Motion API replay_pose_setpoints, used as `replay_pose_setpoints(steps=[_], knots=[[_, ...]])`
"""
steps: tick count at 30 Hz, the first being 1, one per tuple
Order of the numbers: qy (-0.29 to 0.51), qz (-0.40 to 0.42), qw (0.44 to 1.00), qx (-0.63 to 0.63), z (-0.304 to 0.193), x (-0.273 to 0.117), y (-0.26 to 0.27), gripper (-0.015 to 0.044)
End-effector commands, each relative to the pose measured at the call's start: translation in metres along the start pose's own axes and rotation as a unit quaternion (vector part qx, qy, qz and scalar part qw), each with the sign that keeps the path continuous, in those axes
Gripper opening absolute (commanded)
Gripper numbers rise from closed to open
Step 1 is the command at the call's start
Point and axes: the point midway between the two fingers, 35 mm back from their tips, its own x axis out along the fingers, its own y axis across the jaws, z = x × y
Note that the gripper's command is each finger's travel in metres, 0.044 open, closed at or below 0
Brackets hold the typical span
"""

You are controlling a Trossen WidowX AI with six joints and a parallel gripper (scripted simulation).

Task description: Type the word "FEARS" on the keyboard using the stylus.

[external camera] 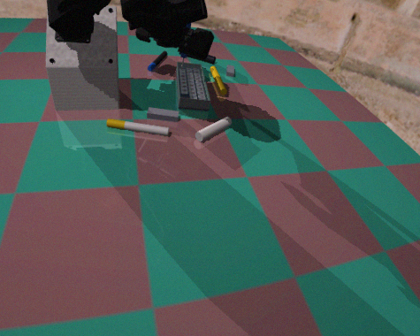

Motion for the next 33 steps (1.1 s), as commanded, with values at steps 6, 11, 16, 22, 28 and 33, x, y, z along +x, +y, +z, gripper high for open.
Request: replay_pose_setpoints(steps=[6, 11, 16, 22, 28, 33], knots=[[-0.002, 0.001, 1.0, -0.001, -0.005, 0.003, 0.0, 0.0081], [-0.001, 0.001, 1.0, -0.001, -0.008, 0.005, 0.0, 0.0081], [-0.001, 0.001, 1.0, -0.001, -0.01, 0.006, 0.0, 0.0081], [-0.001, 0.001, 1.0, -0.001, -0.012, 0.007, 0.0, 0.0081], [-0.001, 0.001, 1.0, -0.001, -0.012, 0.007, 0.0, 0.0081], [-0.001, 0.001, 1.0, -0.001, -0.011, 0.007, 0.0, 0.0081]])
